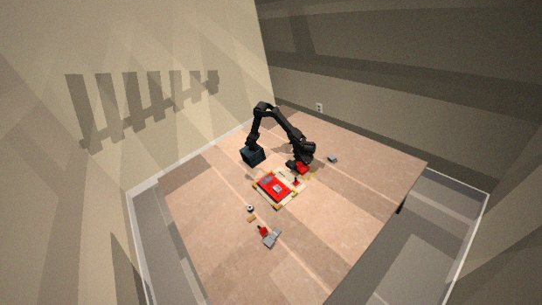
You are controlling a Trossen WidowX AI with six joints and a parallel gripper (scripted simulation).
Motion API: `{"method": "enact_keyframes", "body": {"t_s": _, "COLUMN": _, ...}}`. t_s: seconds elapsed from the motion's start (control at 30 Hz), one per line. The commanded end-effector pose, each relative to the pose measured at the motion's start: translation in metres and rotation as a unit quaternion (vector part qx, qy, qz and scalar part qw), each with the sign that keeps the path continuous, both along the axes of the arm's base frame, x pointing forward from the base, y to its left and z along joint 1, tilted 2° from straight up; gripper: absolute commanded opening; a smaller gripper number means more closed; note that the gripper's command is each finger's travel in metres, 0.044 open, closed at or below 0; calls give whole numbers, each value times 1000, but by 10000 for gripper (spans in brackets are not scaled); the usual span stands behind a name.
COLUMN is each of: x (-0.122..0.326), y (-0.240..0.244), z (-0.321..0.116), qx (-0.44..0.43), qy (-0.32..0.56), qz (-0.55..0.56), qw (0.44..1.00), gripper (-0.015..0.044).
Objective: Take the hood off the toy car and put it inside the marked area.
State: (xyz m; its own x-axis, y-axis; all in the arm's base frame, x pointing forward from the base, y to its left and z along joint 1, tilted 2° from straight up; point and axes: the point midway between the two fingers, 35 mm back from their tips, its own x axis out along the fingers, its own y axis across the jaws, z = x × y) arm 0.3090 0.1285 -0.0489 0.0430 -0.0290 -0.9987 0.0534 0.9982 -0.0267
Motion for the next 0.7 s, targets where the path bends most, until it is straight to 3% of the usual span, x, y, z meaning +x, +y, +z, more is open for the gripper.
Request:
{"method": "enact_keyframes", "body": {"t_s": 0.0, "x": 0, "y": 0, "z": 0, "qx": 0, "qy": 0, "qz": 0, "qw": 1000, "gripper": 289}}
{"method": "enact_keyframes", "body": {"t_s": 0.2, "x": 0, "y": 0, "z": 3, "qx": 0, "qy": 0, "qz": 0, "qw": 1000, "gripper": 440}}
{"method": "enact_keyframes", "body": {"t_s": 0.43, "x": -2, "y": 2, "z": 69, "qx": 1, "qy": 0, "qz": 0, "qw": 1000, "gripper": 440}}
{"method": "enact_keyframes", "body": {"t_s": 0.67, "x": -2, "y": 2, "z": 71, "qx": 1, "qy": 0, "qz": 0, "qw": 1000, "gripper": 440}}
